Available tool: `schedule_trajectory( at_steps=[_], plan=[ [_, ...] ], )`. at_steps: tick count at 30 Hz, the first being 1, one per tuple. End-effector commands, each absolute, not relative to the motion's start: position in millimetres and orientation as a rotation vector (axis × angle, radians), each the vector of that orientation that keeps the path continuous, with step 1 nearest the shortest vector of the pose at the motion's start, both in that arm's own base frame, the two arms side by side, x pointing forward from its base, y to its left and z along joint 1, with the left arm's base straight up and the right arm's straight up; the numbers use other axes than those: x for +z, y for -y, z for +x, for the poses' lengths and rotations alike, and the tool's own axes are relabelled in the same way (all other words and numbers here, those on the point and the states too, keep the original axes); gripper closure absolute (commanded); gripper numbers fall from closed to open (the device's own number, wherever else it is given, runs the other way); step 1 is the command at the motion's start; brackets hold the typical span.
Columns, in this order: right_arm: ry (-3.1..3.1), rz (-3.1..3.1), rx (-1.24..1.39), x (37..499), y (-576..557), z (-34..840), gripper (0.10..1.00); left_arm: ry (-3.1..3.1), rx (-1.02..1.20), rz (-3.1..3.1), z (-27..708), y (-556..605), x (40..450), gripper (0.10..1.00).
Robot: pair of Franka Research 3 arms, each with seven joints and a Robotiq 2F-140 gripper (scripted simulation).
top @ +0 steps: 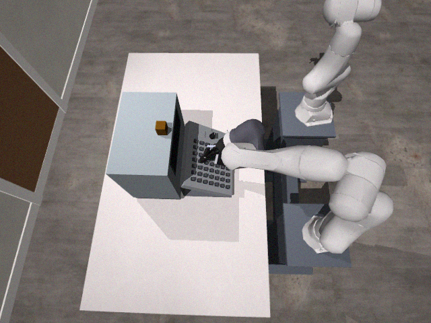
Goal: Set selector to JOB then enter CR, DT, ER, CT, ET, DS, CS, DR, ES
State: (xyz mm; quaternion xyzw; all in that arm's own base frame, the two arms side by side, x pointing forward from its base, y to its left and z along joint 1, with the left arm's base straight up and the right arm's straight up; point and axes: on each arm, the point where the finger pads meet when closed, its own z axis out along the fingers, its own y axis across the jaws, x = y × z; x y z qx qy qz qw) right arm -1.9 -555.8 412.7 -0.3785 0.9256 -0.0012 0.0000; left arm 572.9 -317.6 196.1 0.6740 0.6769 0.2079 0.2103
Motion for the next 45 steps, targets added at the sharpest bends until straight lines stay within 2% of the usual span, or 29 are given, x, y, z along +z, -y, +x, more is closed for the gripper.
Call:
schedule_trajectory(
  at_steps=[1, 24, 35, 45],
  plan=[
    [-2.905, -1.195, 0.000, 413, 554, -3, 0.098, -1.881, 0.580, 1.880, 569, 318, 201, 0.999],
    [-2.905, -1.195, 0.000, 413, 554, -3, 0.098, -1.881, 0.580, 1.880, 559, 318, 215, 0.999],
    [-2.905, -1.195, 0.000, 413, 554, -3, 0.098, -1.881, 0.580, 1.880, 533, 382, 197, 0.999],
    [-2.905, -1.195, 0.000, 413, 554, -3, 0.098, -1.881, 0.580, 1.880, 532, 386, 195, 0.999]
  ],
)
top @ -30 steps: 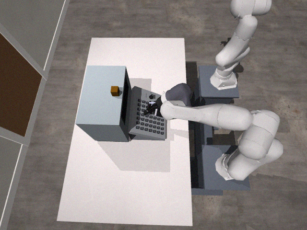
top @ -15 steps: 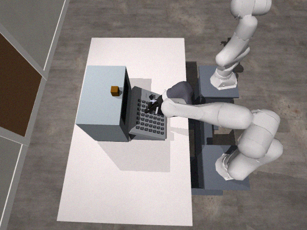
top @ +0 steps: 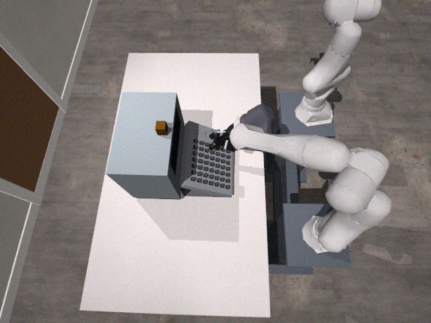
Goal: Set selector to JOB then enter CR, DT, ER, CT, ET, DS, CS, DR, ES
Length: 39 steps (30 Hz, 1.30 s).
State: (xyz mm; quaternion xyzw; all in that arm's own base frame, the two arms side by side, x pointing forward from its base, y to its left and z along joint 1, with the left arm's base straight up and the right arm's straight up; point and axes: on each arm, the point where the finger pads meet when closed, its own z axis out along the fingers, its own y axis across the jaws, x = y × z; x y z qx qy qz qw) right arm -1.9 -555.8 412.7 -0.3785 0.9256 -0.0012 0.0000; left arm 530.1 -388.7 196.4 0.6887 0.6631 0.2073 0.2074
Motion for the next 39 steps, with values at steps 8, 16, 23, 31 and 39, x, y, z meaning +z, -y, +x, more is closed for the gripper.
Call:
schedule_trajectory(
  at_steps=[8, 16, 23, 31, 39],
  plan=[
    [-2.905, -1.195, 0.000, 413, 554, -3, 0.098, -1.881, 0.580, 1.880, 538, 386, 185, 0.999],
    [-2.905, -1.195, 0.000, 413, 554, -3, 0.098, -1.881, 0.580, 1.880, 543, 386, 179, 0.999],
    [-2.905, -1.195, 0.000, 413, 554, -3, 0.098, -1.881, 0.580, 1.880, 543, 386, 178, 0.999],
    [-2.905, -1.195, 0.000, 413, 554, -3, 0.098, -1.881, 0.580, 1.880, 543, 386, 178, 0.999],
    [-2.905, -1.195, 0.000, 413, 554, -3, 0.098, -1.881, 0.580, 1.880, 543, 386, 178, 0.999]
  ],
)
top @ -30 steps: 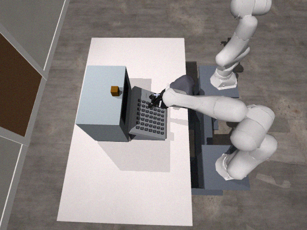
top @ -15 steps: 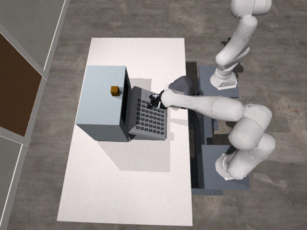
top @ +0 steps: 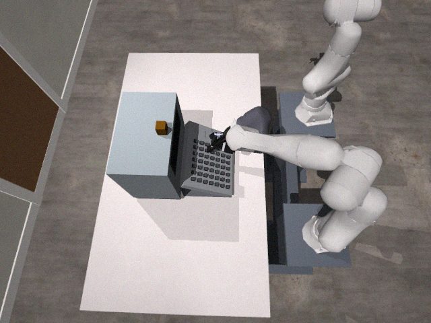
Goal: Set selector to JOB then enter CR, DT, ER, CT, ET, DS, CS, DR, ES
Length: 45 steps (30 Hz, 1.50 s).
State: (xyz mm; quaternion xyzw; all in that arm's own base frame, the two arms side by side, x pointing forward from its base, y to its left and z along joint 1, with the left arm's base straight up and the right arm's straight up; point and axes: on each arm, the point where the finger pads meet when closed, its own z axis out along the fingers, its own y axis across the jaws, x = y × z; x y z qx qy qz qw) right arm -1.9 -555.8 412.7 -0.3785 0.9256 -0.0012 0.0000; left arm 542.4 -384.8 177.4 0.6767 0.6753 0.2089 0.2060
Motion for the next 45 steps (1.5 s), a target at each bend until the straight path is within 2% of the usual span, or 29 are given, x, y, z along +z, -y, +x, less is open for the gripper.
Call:
schedule_trajectory(
  at_steps=[1, 45],
  plan=[
    [-2.905, -1.195, 0.000, 413.0, 554.5, -2.7, 0.098, -1.881, 0.580, 1.880, 543.5, 385.6, 177.8, 0.999],
    [-2.905, -1.195, 0.000, 413.0, 554.5, -2.7, 0.098, -1.881, 0.580, 1.880, 549.5, 385.6, 168.8, 0.999]
  ],
)
